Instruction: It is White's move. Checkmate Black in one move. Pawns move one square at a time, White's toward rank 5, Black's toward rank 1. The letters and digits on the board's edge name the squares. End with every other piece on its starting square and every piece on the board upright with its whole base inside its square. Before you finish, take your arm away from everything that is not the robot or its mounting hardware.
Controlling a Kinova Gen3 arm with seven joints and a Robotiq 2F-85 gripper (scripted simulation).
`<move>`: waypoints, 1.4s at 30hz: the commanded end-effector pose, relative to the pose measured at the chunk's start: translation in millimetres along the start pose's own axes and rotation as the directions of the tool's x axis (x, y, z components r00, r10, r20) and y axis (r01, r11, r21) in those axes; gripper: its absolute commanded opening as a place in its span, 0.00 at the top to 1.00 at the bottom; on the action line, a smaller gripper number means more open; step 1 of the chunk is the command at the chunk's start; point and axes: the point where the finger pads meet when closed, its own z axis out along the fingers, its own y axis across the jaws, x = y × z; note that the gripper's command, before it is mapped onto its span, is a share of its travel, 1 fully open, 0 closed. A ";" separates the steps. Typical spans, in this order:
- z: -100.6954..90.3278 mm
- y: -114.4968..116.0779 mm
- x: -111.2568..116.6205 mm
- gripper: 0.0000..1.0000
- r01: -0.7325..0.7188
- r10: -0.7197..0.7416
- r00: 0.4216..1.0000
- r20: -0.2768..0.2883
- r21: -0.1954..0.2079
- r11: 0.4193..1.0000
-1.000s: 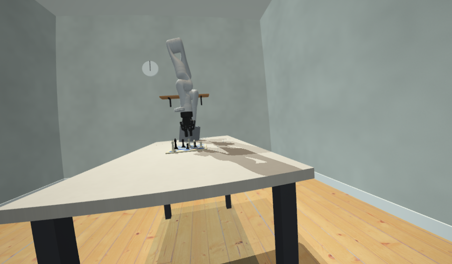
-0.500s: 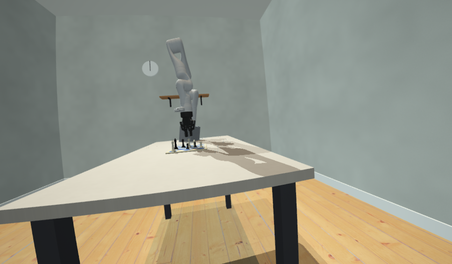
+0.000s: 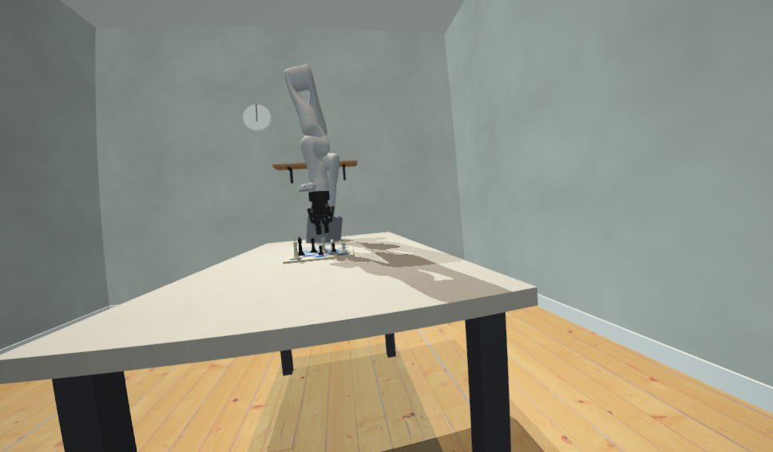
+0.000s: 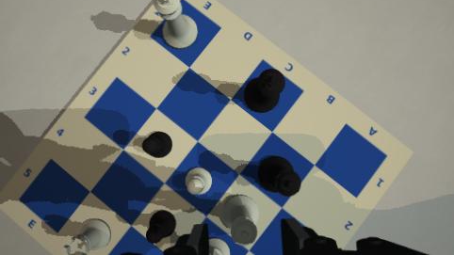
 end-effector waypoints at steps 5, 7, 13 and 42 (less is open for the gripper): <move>-0.5 -0.3 0.4 0.59 0.000 0.000 1.000 -0.001 0.001 1.000; -0.5 -0.3 0.4 0.59 0.000 0.000 1.000 -0.001 0.001 1.000; -0.5 -0.3 0.4 0.59 0.000 0.000 1.000 -0.001 0.001 1.000; 29.4 -0.3 0.4 0.59 0.000 0.000 1.000 -0.001 0.001 1.000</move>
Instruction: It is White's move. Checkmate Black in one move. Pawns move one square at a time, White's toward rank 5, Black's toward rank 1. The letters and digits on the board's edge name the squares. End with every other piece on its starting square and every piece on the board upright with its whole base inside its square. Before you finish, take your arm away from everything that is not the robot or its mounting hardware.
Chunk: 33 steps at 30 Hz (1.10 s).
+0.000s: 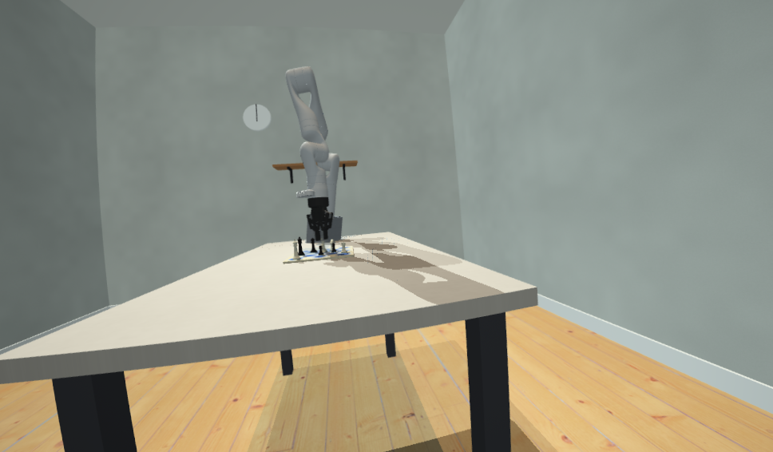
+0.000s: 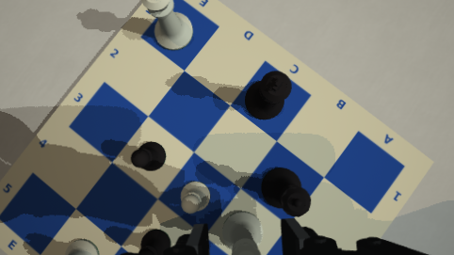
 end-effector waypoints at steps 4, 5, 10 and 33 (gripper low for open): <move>13.3 -0.7 -5.7 0.59 0.010 -0.010 1.000 0.008 -0.005 1.000; 14.4 -0.7 -5.7 0.59 0.010 -0.010 1.000 0.008 -0.005 1.000; 16.2 -0.7 -5.7 0.59 0.010 -0.010 1.000 0.008 -0.005 1.000; 16.6 -0.7 -5.7 0.59 0.010 -0.010 1.000 0.008 -0.005 1.000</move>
